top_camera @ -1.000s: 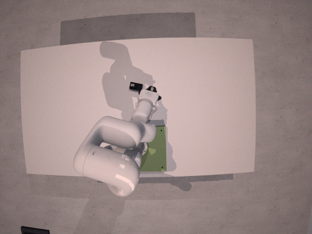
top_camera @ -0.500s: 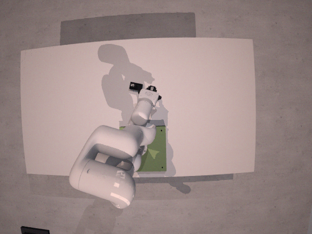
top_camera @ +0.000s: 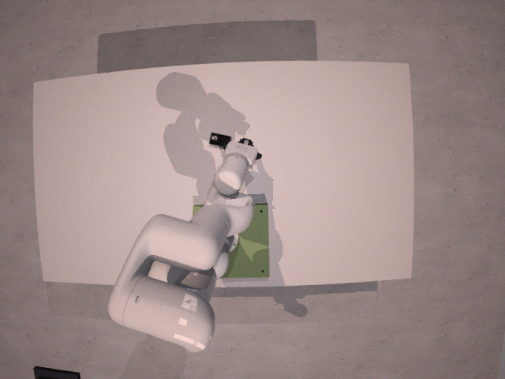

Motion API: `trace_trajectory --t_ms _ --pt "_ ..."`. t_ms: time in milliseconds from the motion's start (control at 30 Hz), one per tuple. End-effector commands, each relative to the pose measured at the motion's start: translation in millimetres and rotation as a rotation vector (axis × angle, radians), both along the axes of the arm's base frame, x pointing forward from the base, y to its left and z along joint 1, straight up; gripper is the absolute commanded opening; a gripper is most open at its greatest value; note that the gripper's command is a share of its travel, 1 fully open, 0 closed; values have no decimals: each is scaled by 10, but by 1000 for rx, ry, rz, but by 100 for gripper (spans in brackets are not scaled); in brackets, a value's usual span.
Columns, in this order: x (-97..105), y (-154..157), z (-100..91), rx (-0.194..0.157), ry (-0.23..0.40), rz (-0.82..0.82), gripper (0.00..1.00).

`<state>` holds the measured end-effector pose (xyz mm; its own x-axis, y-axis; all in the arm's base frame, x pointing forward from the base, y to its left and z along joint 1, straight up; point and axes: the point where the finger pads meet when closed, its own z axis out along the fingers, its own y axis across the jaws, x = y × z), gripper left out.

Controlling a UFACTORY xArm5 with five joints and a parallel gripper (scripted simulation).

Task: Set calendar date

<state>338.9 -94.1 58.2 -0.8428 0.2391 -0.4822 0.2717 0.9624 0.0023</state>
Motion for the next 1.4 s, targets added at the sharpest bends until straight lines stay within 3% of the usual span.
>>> trace_trajectory --t_ms 0,100,333,533,733,867,1000,1233,1367 --pt "7 -2 2 7 27 0 29" --pt "12 -3 0 11 40 0 29" --pt "32 -8 21 41 149 0 29" --pt "35 -8 22 45 161 0 29" --pt "56 -16 32 75 272 0 29" --pt "60 -18 33 80 289 0 29" --pt "78 -29 35 105 380 1 29" --pt "81 -32 39 116 419 1 29" --pt "81 -32 42 144 518 1 29"
